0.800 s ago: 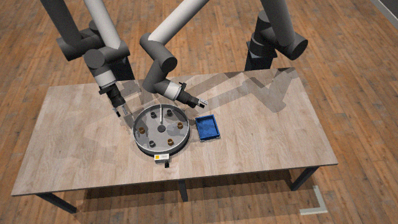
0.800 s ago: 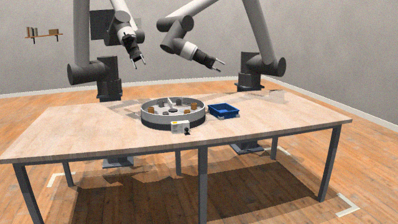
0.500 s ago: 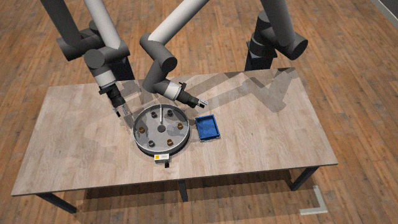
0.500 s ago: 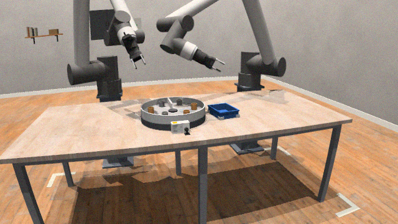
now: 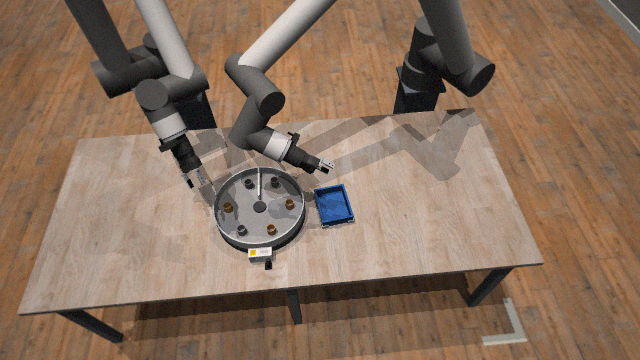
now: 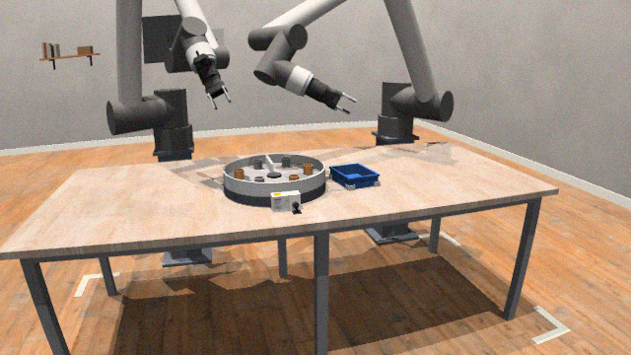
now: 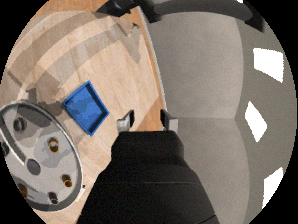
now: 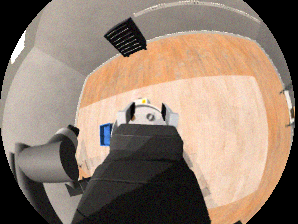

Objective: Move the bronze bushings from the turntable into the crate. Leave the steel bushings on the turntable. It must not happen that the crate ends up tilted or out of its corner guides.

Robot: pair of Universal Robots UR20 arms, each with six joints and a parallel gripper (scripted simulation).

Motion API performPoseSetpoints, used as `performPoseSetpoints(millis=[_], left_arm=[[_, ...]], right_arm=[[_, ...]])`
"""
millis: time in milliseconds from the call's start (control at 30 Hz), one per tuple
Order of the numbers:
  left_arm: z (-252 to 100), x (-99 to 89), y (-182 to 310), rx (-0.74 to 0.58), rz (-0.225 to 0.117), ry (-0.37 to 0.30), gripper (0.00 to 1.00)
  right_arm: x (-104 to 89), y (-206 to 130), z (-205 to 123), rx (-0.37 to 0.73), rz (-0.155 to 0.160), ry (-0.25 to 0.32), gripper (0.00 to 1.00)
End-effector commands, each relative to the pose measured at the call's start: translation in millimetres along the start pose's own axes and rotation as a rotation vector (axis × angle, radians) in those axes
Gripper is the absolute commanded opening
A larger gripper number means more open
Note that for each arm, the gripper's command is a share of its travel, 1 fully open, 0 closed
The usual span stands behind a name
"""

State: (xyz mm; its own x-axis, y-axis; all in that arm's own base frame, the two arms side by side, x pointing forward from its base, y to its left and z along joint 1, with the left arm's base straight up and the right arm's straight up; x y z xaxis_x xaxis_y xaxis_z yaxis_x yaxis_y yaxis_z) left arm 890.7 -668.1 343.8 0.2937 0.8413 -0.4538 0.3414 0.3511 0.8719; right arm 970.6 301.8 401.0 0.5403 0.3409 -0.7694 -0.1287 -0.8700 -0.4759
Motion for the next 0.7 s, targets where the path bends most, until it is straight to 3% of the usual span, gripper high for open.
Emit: performPoseSetpoints(millis=[0,367,667], left_arm=[[0.0,-0.5,0.8,-0.001,0.000,-0.001,1.00],[0.0,-0.5,0.8,-0.001,0.000,-0.001,1.00],[0.0,-0.5,0.8,-0.001,0.000,-0.001,1.00]], right_arm=[[-0.7,1.1,-1.4,0.004,0.000,0.001,1.00],[-2.0,15.3,-9.2,0.039,0.011,0.005,1.00],[-6.3,52.1,-28.0,0.128,0.038,0.014,1.00]])
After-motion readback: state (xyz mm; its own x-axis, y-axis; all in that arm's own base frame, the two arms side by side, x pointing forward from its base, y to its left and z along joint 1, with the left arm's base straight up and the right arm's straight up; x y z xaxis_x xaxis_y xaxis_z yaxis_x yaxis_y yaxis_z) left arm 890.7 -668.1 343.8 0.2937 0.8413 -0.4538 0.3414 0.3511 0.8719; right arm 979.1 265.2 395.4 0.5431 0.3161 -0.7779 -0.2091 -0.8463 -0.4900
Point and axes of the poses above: on each arm, the point where the finger pads meet when closed, its own x axis out along the fingers, its own y axis across the jaws, z = x × y, the point moved 3 cm from there along -x, back along the fingers, and after that the axes turned 8 degrees about x, right-handed, at the moved point
